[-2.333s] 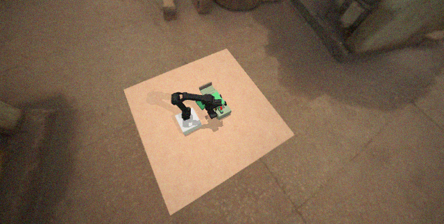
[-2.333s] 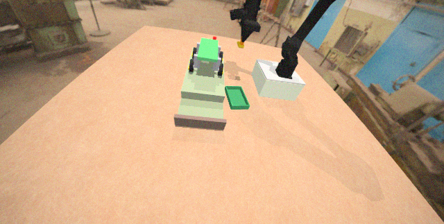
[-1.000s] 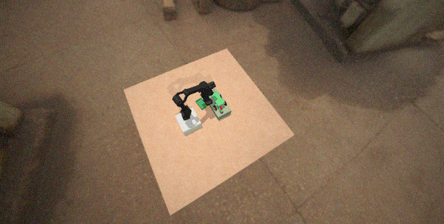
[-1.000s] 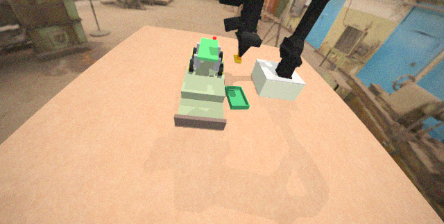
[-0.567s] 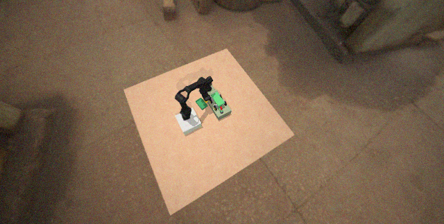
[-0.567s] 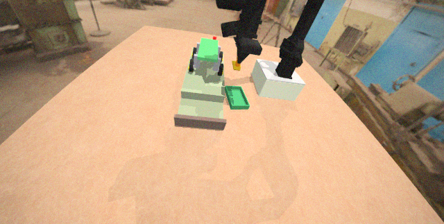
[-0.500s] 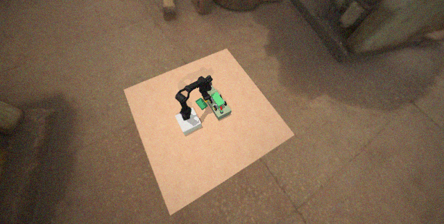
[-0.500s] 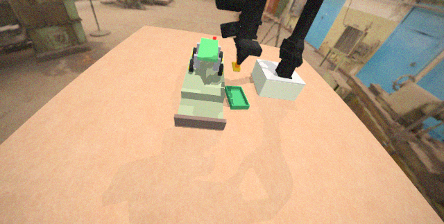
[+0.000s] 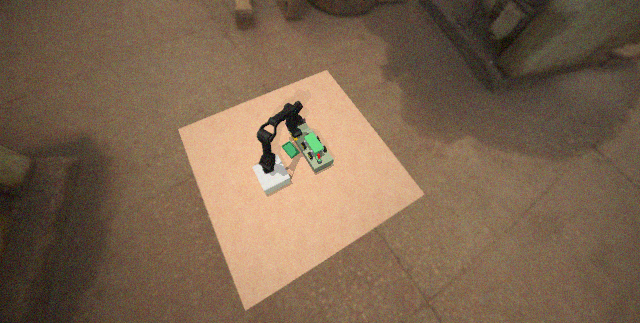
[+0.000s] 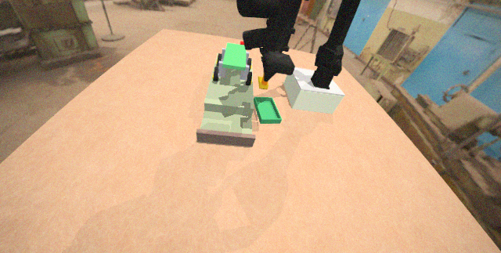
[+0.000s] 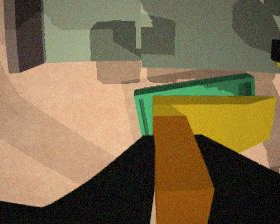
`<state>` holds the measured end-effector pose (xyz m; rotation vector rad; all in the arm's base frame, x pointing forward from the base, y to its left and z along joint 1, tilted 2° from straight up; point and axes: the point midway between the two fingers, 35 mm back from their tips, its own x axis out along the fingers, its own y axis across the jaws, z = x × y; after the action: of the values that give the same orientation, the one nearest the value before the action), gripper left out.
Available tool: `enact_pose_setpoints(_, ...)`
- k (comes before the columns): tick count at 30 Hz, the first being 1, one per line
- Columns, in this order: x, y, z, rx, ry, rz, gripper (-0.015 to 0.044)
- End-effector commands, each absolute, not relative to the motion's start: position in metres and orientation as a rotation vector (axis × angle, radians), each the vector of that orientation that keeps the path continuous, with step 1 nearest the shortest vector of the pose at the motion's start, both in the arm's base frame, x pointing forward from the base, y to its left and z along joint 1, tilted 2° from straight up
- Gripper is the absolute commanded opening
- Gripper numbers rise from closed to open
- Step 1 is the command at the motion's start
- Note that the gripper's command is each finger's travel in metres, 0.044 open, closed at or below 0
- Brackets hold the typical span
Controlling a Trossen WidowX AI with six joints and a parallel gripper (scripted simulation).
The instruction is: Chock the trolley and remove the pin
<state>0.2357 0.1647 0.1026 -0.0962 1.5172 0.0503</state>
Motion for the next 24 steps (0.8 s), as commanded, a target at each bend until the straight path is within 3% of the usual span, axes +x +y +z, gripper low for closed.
enact_pose_setpoints(1, 0.237, 0.172, 0.104, -0.143, 1.509, -0.003, 0.0000)
enact_pose_setpoints(24, 0.266, 0.177, 0.095, -0.158, 1.504, -0.019, 0.0000)
